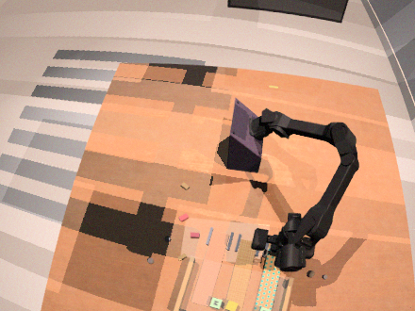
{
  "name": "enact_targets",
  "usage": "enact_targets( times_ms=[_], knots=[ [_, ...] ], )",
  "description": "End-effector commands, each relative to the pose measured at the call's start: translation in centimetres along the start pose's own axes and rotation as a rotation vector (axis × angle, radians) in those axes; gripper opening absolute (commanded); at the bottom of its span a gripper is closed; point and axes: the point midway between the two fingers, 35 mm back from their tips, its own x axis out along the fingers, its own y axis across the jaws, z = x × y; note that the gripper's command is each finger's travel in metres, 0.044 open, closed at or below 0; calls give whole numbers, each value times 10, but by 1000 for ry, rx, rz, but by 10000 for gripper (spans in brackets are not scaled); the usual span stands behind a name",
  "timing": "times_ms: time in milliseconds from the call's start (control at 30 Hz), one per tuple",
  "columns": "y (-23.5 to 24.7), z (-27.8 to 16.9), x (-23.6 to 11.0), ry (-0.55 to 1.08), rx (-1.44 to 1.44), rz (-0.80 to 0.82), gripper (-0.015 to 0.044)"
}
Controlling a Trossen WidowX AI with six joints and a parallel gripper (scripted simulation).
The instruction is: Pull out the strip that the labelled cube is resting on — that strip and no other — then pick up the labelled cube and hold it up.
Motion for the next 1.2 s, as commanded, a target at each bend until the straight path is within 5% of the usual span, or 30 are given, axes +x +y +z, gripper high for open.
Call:
enact_targets(
  times_ms=[0, 1167],
  knots=[
    [-2, 0, 8, 2, 7, -5, 0],
    [0, -1, 47, 3, 7, -1, 0]
  ],
)
